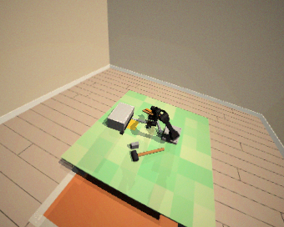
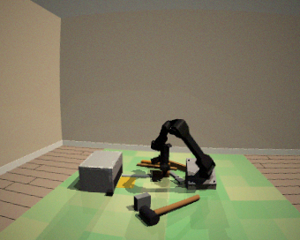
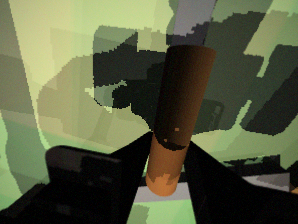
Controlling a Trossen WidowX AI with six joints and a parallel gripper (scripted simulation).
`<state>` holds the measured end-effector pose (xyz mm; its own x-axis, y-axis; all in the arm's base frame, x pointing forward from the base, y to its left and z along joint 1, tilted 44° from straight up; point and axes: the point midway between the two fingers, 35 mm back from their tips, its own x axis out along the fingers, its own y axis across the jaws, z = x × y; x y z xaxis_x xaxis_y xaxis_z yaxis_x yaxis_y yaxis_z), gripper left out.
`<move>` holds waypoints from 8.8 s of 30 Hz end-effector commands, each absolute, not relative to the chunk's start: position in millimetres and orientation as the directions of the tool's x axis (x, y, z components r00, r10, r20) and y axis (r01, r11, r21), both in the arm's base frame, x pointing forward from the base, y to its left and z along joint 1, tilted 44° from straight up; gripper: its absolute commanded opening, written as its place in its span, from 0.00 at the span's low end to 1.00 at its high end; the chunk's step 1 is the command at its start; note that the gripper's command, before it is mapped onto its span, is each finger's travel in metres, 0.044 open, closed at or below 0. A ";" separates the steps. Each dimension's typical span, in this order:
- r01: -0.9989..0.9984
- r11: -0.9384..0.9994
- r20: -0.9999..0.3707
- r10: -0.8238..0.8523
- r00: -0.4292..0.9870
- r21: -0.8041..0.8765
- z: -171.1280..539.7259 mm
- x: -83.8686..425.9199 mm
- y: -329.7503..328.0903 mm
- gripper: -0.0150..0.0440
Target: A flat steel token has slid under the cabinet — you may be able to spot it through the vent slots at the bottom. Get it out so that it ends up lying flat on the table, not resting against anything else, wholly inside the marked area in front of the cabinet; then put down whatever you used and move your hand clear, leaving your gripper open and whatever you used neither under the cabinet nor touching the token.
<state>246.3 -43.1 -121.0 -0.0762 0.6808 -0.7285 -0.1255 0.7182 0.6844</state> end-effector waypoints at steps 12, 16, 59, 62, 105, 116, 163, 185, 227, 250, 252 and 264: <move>-0.147 0.718 -0.732 0.677 -0.075 0.680 -120.1 269.2 -40.1 0.25; -0.148 0.718 -0.732 0.677 -0.075 0.680 -119.9 274.5 -39.1 0.25; -0.154 0.716 -0.731 0.679 -0.073 0.681 -117.6 326.4 -30.5 0.25; -0.154 0.716 -0.731 0.679 -0.073 0.681 -117.4 329.6 -30.0 0.25; -0.156 0.716 -0.730 0.679 -0.072 0.681 -115.1 373.0 -23.2 0.25; -0.156 0.716 -0.730 0.679 -0.071 0.681 -114.5 383.0 -21.6 0.25; -0.156 0.714 -0.729 0.681 -0.071 0.682 -94.5 401.8 3.3 0.25; -0.156 0.713 -0.728 0.682 -0.071 0.683 -79.7 397.9 19.3 0.25; -0.155 0.714 -0.728 0.681 -0.073 0.683 -82.9 360.9 12.7 0.25; -0.154 0.714 -0.728 0.681 -0.074 0.683 -84.4 337.8 9.0 0.25; -0.154 0.714 -0.728 0.681 -0.074 0.683 -84.5 335.7 8.7 0.25; -0.153 0.714 -0.729 0.681 -0.074 0.683 -85.3 322.9 6.6 0.25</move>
<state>328.6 7.4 -84.1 -0.0710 0.6809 -0.7289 -0.1522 0.7148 0.6825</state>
